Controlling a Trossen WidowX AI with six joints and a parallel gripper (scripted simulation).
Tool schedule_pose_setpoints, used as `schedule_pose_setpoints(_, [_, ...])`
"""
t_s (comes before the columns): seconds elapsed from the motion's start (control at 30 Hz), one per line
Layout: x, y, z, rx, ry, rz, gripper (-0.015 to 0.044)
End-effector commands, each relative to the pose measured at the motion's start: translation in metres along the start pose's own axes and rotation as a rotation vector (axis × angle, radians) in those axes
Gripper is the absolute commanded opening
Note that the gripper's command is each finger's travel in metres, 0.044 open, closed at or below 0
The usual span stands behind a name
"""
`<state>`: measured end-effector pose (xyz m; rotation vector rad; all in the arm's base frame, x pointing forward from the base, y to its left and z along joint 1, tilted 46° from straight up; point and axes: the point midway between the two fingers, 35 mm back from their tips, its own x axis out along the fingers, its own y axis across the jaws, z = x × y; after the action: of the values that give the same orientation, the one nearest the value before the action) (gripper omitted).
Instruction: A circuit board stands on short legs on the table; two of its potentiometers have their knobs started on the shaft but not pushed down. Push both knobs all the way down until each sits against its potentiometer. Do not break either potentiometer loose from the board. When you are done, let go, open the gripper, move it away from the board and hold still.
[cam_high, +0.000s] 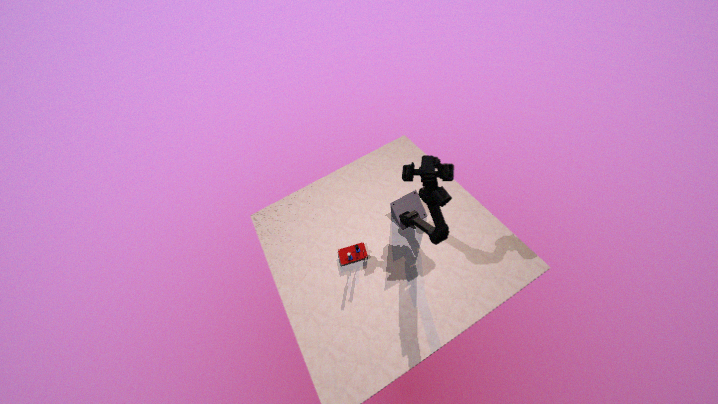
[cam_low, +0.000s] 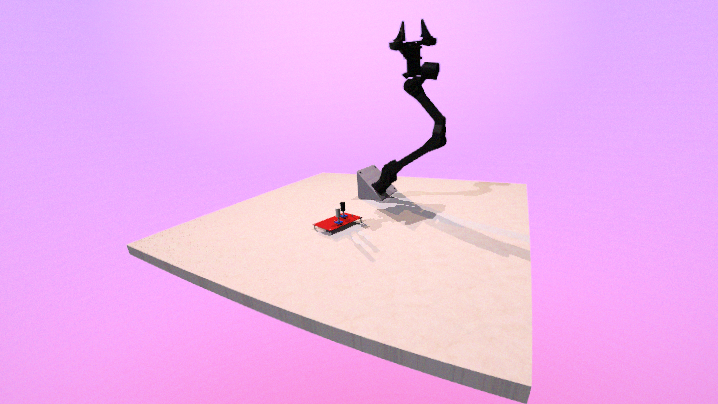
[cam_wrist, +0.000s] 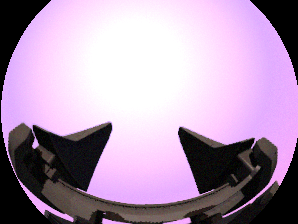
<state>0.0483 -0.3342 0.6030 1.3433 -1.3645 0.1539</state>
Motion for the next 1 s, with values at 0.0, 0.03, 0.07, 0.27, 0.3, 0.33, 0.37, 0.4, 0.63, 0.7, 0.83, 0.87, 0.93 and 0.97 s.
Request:
schedule_pose_setpoints(0.0, [0.0,-0.001,0.0,0.003,0.0,-0.001,0.0374])
schedule_pose_setpoints(0.03, [0.001,-0.004,0.0,0.01,0.0,-0.005,0.0348])
schedule_pose_setpoints(0.07, [0.002,-0.009,0.0,0.024,0.0,-0.011,0.0321])
schedule_pose_setpoints(0.27, [0.007,-0.041,0.002,0.066,-0.01,-0.07,0.0164])
schedule_pose_setpoints(0.3, [0.008,-0.047,0.004,0.053,-0.017,-0.088,0.0138])
schedule_pose_setpoints(0.33, [0.009,-0.055,0.007,0.037,-0.024,-0.11,0.0111])
schedule_pose_setpoints(0.37, [0.009,-0.062,0.009,0.021,-0.031,-0.132,0.0085])
schedule_pose_setpoints(0.4, [0.01,-0.069,0.011,0.005,-0.038,-0.154,0.0059])
schedule_pose_setpoints(0.63, [0.009,-0.123,0.021,-0.106,-0.059,-0.317,0.0])
schedule_pose_setpoints(0.7, [0.008,-0.138,0.023,-0.138,-0.059,-0.366,0.0])
schedule_pose_setpoints(0.83, [0.003,-0.172,0.024,-0.194,-0.047,-0.469,0.0])
schedule_pose_setpoints(0.87, [0.002,-0.181,0.024,-0.206,-0.041,-0.496,0.0])
schedule_pose_setpoints(0.93, [-0.002,-0.2,0.023,-0.231,-0.028,-0.55,0.0])
schedule_pose_setpoints(0.97, [-0.004,-0.209,0.022,-0.243,-0.02,-0.578,0.0])
